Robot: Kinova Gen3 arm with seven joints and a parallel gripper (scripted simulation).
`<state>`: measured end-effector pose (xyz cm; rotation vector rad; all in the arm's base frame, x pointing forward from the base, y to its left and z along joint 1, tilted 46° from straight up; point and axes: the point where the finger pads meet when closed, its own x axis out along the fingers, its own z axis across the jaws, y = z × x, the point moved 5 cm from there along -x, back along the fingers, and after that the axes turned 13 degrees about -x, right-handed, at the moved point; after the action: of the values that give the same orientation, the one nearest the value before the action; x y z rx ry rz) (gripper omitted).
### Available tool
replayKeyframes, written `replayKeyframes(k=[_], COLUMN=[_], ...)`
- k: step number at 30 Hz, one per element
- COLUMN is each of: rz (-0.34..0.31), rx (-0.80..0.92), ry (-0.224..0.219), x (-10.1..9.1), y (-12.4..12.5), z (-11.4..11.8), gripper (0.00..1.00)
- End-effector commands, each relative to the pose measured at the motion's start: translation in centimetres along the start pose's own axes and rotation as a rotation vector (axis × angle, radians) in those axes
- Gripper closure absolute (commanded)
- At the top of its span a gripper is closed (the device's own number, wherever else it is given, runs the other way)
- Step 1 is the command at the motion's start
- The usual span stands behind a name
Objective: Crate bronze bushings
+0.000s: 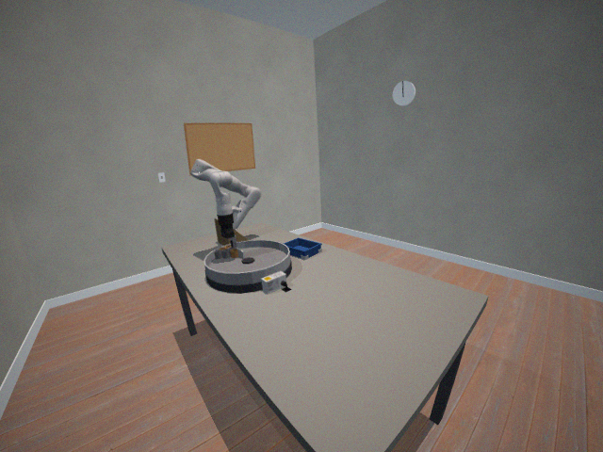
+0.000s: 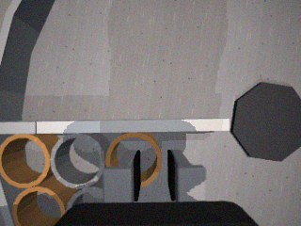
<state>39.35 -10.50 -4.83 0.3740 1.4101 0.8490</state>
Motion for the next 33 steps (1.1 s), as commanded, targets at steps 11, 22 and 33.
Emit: replayKeyframes(k=[11, 22, 33], rz=[0.005, 0.006, 0.006], rx=[0.0, 0.0, 0.0], ry=[0.0, 0.0, 0.0], x=[1.01, 1.39, 1.57], y=[0.08, 0.09, 0.09], z=[-0.07, -0.07, -0.07], gripper=[0.55, 0.55, 0.55])
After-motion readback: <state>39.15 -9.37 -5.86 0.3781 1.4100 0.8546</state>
